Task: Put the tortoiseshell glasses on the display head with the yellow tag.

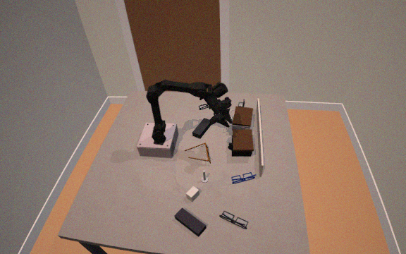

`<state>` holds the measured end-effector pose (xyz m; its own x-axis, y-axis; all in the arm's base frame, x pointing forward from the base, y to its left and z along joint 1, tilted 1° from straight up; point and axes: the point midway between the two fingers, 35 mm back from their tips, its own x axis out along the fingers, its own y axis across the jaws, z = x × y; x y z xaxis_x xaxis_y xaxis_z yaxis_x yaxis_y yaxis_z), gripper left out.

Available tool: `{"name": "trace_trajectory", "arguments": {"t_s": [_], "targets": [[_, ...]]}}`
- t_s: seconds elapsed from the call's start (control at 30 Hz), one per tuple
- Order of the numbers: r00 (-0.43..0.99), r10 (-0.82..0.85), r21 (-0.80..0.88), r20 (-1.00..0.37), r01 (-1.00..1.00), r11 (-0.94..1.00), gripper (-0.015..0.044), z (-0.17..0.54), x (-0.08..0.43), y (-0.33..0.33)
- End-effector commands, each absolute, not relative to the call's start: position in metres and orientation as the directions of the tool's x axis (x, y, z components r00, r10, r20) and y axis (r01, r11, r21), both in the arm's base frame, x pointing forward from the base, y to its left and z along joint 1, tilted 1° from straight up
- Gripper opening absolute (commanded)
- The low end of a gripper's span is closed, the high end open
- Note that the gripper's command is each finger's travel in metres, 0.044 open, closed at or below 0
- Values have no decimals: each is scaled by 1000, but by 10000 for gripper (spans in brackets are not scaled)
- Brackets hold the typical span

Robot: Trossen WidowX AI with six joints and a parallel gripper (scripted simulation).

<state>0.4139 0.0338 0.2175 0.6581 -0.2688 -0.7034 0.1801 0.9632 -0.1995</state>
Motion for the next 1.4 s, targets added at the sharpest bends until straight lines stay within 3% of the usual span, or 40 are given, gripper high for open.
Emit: {"name": "trace_trajectory", "arguments": {"t_s": [0.0, 0.23, 0.47, 0.77, 0.87, 1.37], "targets": [[496, -189, 19, -847, 384, 923, 200, 146, 389, 43], [258, -97, 118, -961, 703, 701, 200, 72, 341, 52], [21, -14, 14, -1000, 930, 368, 200, 22, 286, 54], [15, -12, 9, -1000, 933, 359, 200, 21, 284, 52], [15, -12, 9, -1000, 933, 359, 121, 21, 284, 52], [15, -12, 10, -1000, 933, 359, 120, 12, 286, 52]]}}
